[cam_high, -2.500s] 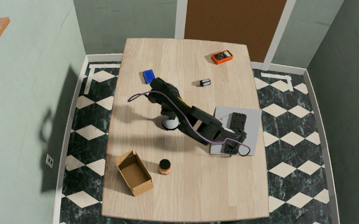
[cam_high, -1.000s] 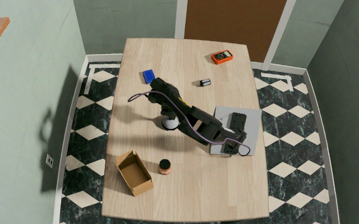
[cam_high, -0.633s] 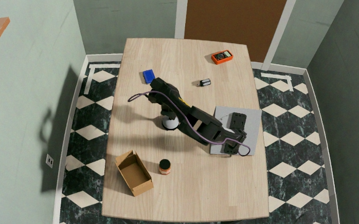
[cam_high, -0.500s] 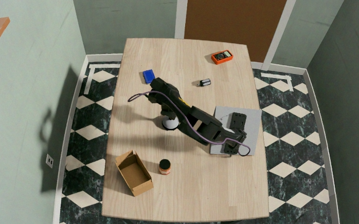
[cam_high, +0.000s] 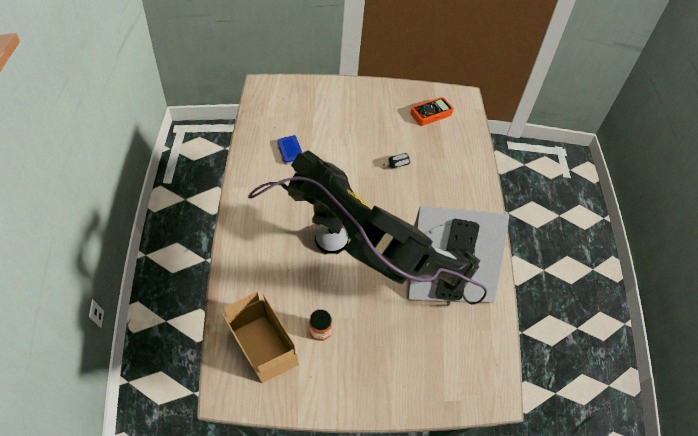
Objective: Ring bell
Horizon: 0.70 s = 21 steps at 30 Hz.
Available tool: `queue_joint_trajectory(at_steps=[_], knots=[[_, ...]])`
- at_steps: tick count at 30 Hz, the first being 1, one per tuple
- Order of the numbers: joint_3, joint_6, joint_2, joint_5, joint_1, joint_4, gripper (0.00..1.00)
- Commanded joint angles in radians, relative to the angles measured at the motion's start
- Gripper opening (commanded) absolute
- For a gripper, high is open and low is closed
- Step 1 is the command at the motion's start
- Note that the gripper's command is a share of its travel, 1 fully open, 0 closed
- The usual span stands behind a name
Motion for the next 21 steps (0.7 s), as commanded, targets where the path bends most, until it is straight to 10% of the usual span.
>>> queue_joint_trajectory(at_steps=[1, 21], knots=[[-0.006, 0.008, 0.017, -0.012, 0.004, 0.026, 0.0], [0.105, -0.064, -0.041, 0.029, -0.069, -0.136, 0.0]])
